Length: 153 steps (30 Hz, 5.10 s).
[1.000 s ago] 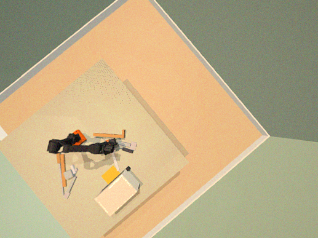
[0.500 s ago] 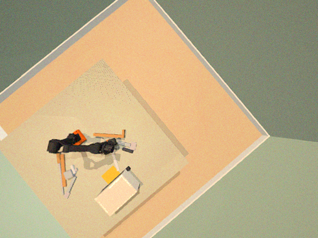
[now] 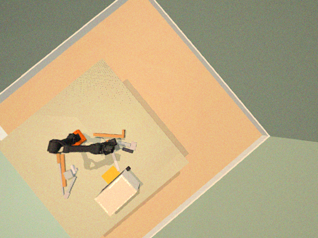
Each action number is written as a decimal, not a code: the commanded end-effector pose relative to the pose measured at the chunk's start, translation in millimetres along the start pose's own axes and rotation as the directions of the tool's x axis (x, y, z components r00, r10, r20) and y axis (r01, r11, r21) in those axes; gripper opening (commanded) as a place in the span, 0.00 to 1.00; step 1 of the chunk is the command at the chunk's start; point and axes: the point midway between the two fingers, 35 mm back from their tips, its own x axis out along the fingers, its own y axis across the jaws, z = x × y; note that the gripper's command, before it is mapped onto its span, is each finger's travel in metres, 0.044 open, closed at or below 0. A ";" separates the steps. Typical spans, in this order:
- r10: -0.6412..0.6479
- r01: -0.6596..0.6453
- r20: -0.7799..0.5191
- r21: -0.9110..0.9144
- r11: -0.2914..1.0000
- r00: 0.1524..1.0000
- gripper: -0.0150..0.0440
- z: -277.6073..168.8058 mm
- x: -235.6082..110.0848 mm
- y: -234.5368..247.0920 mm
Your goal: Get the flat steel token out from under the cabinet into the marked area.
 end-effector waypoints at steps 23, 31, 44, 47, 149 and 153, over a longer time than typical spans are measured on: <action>0.002 -0.002 0.001 -0.050 0.999 1.000 0.25 45.0 -0.6 2.4; 0.002 -0.002 0.002 -0.052 0.999 1.000 0.25 57.7 -0.8 3.1; 0.002 -0.002 0.004 -0.053 0.999 1.000 0.25 77.0 -1.1 4.2; 0.002 -0.002 0.005 -0.053 0.999 1.000 0.25 81.1 -1.2 4.4; -0.001 0.002 0.014 -0.054 0.999 1.000 0.25 171.8 -2.6 -21.9; -0.001 0.002 0.014 -0.054 0.999 1.000 0.25 172.1 -2.5 -26.5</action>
